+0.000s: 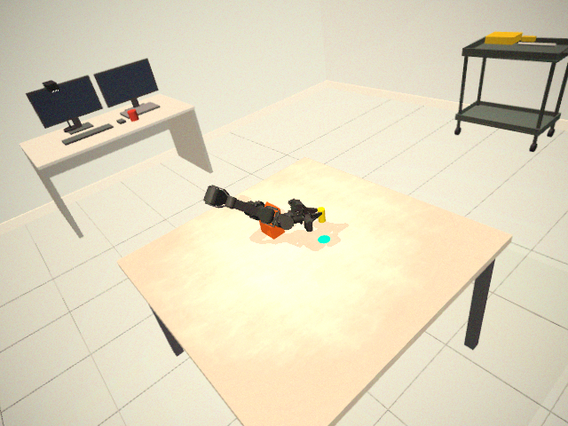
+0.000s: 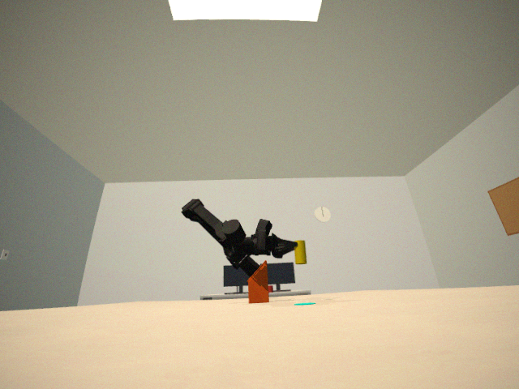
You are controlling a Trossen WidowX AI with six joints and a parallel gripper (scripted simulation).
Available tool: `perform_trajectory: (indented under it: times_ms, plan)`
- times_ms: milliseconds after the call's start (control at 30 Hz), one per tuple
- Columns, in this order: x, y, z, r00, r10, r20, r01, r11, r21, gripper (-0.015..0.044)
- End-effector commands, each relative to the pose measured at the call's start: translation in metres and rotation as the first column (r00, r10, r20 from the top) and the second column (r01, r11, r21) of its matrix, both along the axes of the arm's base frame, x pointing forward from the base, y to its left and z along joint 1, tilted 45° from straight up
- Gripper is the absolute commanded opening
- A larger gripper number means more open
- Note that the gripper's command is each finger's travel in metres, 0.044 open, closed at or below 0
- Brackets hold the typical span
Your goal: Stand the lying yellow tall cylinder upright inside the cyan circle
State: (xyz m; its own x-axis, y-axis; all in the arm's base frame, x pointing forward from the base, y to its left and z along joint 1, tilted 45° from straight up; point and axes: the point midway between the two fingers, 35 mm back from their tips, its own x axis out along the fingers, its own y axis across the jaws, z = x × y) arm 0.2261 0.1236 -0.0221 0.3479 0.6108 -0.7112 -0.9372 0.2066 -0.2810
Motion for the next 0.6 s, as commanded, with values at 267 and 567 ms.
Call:
perform_trajectory:
  times_ms: [267,567]
  plan:
    - [0.000,-0.001,-0.001,1.000,0.005,0.006,-0.005,1.000,0.003,0.0105]
    - [0.005,-0.020,-0.019,1.000,0.008,0.001,-0.008,1.000,-0.009,0.0105]
